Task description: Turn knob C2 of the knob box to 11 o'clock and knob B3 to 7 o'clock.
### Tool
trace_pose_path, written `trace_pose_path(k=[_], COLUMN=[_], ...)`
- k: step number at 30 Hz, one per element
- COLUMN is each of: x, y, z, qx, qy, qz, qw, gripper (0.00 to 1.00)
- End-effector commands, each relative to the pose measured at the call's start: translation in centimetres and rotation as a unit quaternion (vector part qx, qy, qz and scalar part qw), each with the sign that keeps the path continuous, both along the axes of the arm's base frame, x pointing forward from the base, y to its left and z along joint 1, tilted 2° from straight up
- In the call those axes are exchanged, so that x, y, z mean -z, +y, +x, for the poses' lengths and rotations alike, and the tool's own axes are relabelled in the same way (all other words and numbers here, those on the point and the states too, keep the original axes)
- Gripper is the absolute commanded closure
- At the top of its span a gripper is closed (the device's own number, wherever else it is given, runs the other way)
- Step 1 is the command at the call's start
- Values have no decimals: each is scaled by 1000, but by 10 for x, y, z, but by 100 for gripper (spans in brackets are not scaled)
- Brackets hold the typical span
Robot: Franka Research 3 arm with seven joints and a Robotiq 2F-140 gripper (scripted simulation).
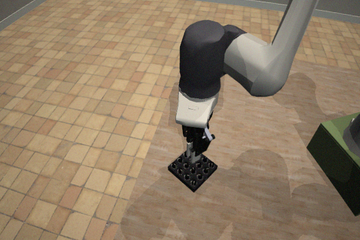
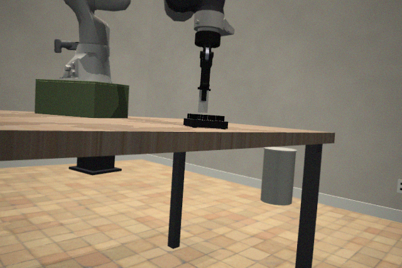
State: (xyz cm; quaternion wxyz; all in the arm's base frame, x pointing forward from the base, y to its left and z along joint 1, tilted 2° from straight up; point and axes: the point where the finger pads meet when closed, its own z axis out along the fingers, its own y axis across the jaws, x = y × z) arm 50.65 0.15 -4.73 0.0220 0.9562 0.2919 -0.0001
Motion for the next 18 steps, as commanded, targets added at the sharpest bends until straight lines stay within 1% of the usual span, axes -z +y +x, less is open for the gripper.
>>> trace_pose_path(k=[1,18], x=[1,12], y=[0,0], z=[0,0], qx=[3,3], qy=[-1,-1], qz=[1,1], qw=[1000,1000], gripper=[88,88])
